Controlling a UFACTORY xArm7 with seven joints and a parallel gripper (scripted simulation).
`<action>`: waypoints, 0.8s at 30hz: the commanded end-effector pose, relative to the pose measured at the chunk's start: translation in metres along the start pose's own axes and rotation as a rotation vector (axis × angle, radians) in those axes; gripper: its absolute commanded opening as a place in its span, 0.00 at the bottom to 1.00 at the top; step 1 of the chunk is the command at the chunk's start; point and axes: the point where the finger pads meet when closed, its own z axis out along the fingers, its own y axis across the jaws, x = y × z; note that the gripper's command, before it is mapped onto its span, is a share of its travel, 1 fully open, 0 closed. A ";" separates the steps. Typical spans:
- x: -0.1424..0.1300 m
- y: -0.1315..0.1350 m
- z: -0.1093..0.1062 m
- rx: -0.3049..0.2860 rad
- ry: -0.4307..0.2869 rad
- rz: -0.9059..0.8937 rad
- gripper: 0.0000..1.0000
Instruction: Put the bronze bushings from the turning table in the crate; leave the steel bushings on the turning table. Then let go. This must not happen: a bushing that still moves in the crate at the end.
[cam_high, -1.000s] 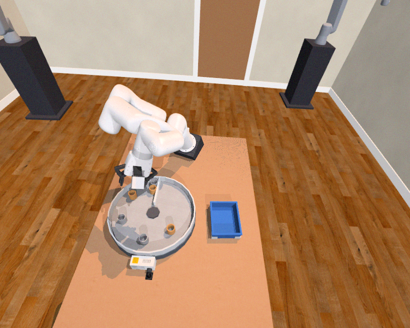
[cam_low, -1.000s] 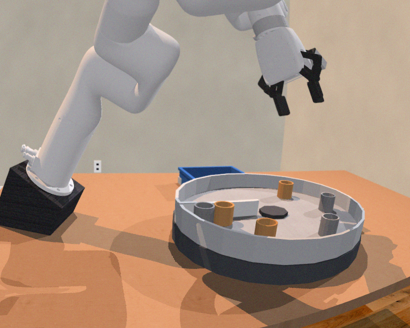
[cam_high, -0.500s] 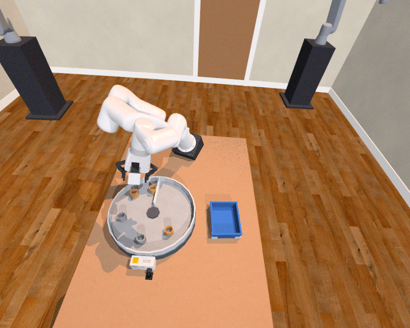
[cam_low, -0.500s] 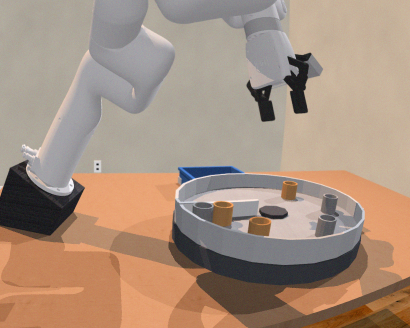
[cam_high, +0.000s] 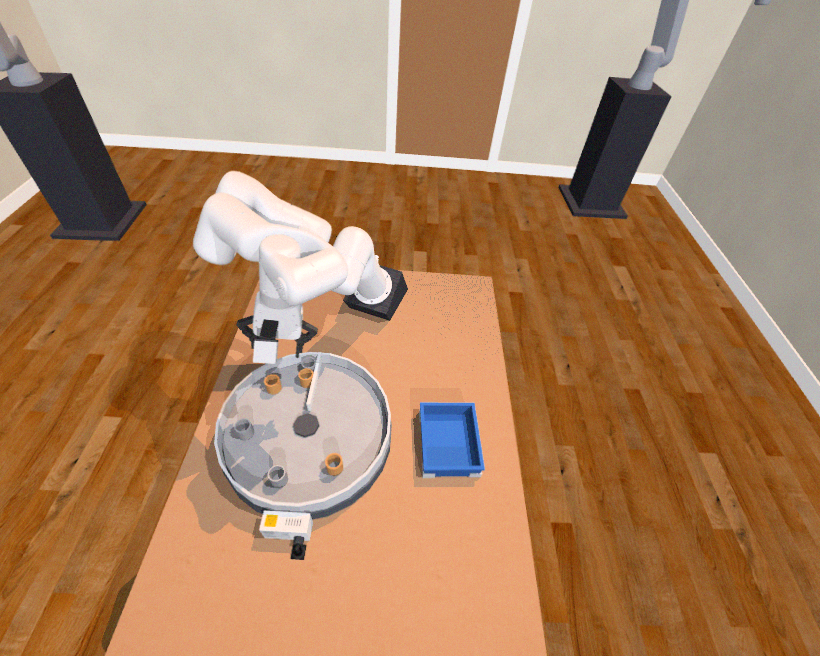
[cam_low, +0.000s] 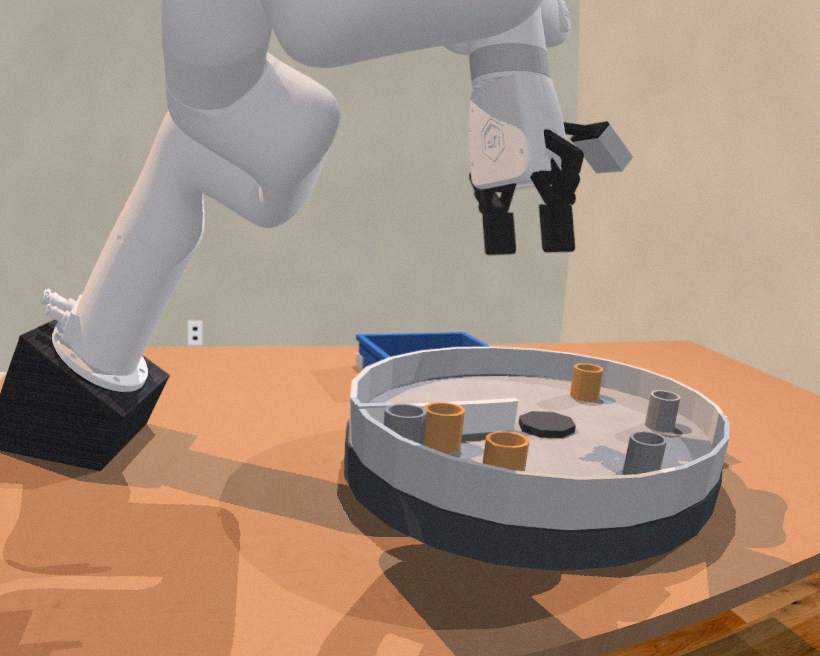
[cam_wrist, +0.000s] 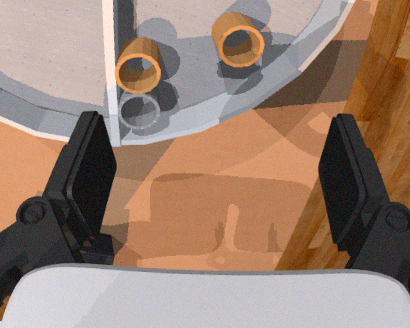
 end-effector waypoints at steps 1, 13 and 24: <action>-0.003 -0.001 0.001 0.009 -0.001 0.009 1.00; -0.023 -0.011 0.009 0.074 -0.032 0.057 1.00; -0.036 -0.019 0.014 0.121 -0.055 0.088 1.00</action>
